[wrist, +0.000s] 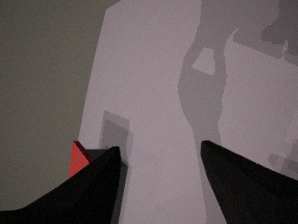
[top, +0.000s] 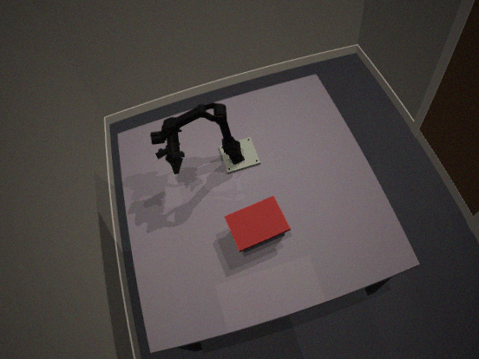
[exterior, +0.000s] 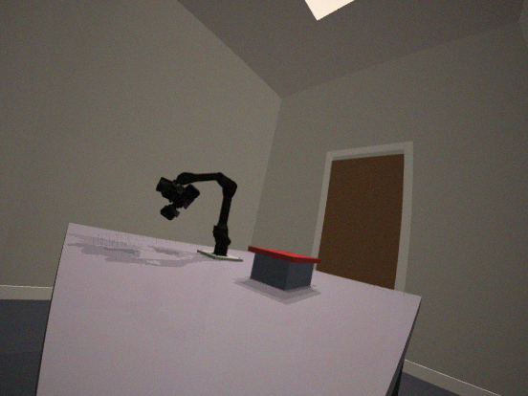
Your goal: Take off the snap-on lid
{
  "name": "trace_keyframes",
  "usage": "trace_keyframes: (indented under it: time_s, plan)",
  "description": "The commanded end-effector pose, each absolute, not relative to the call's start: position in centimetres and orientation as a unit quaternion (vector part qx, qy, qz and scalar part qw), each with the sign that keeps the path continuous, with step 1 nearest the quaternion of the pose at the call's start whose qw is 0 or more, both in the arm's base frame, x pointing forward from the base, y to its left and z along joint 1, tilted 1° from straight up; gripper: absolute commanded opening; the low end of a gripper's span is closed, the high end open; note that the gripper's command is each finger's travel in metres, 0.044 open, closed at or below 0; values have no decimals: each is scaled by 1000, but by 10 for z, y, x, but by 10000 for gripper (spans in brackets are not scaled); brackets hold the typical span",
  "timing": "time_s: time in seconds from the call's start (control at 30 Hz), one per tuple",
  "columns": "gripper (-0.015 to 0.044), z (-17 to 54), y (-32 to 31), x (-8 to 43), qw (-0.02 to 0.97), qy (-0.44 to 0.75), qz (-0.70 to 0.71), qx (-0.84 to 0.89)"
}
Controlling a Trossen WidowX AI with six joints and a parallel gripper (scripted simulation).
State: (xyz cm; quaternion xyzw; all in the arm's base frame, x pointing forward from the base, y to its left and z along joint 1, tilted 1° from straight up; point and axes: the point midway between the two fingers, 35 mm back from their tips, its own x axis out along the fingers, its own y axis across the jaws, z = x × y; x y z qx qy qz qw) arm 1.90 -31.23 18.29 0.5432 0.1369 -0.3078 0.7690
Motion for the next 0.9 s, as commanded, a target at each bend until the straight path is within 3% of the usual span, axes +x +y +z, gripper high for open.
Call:
trace_keyframes:
  time_s: [0.0, 0.53, 0.87]
  plan:
    - [235, 184, -302, 52, 770, 170, -296, 539]
    - [235, 185, -217, 195, 709, 266, -287, 586]
    - [235, 192, -141, 248, 686, 257, -284, 618]
